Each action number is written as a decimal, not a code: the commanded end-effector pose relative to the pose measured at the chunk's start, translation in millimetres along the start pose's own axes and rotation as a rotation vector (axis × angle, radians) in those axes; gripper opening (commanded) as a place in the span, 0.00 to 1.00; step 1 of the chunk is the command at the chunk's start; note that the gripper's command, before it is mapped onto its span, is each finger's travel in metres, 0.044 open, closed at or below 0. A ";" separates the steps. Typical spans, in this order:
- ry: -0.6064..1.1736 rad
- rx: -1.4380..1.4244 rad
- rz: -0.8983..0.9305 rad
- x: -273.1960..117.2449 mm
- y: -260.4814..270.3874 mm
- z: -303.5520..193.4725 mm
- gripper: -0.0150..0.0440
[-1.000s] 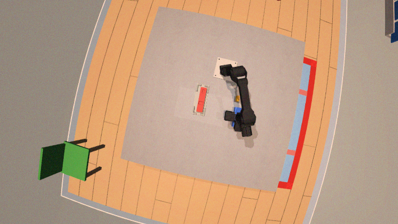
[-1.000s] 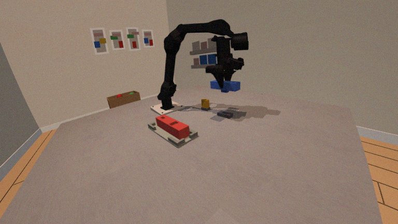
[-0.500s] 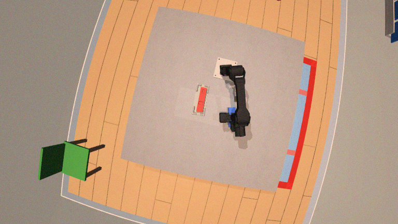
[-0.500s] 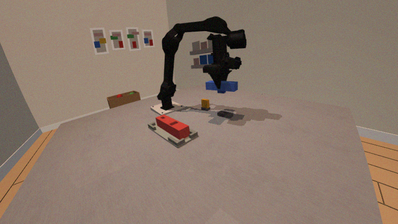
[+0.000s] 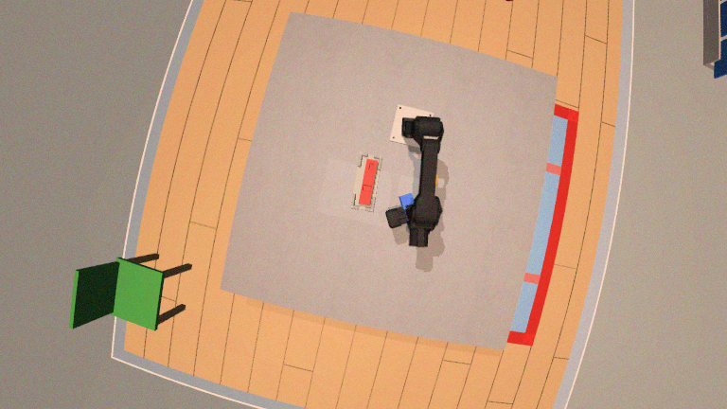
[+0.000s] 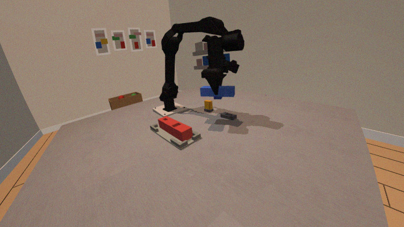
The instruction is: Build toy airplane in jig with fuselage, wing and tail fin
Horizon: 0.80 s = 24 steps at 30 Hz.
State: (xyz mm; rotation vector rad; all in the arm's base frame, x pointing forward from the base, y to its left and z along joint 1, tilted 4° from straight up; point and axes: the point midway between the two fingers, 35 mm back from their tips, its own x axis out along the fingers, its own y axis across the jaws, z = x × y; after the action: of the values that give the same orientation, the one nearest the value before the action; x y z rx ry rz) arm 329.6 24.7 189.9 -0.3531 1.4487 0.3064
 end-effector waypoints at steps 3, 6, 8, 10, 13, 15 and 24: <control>-0.003 -0.110 0.004 2.9 -15.7 -10.8 0.25; -0.002 -0.166 0.003 4.7 -23.9 -16.2 0.25; -0.002 -0.204 0.002 5.9 -29.2 -20.0 0.25; -0.002 -0.241 0.002 7.1 -34.4 -23.9 0.25; -0.001 -0.298 0.001 8.9 -42.0 -29.9 0.25; 0.000 -0.335 0.001 10.0 -47.0 -34.1 0.25; 0.002 -0.504 -0.001 15.2 -68.0 -53.8 0.25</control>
State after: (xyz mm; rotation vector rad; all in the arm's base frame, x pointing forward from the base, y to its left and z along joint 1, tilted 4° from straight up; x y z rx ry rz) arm 314.4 -51.4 175.0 -0.7150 1.3794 0.6283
